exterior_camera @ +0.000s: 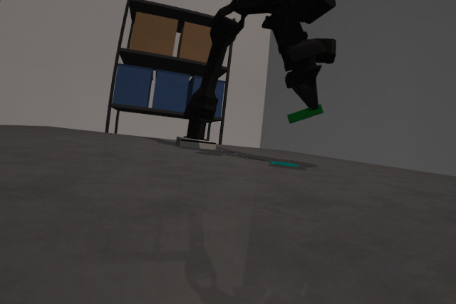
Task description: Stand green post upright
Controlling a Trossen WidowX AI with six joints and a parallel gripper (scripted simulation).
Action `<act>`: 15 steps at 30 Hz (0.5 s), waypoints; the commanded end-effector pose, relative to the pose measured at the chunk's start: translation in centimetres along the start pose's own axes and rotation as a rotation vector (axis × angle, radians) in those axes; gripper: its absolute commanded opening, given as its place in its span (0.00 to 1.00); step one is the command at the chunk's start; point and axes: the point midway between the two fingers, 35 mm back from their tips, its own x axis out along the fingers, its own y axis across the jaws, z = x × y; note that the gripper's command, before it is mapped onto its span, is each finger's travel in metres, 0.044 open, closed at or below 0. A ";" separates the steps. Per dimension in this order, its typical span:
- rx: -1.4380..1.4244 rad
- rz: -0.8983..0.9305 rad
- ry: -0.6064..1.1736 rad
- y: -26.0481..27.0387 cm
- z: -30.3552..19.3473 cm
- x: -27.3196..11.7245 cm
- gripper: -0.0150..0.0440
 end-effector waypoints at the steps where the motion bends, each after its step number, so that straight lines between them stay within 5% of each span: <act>1: 0.014 -0.004 -0.041 -0.2 0.2 -0.1 0.29; 15: 0.044 -0.004 -0.136 -0.9 0.6 0.4 0.29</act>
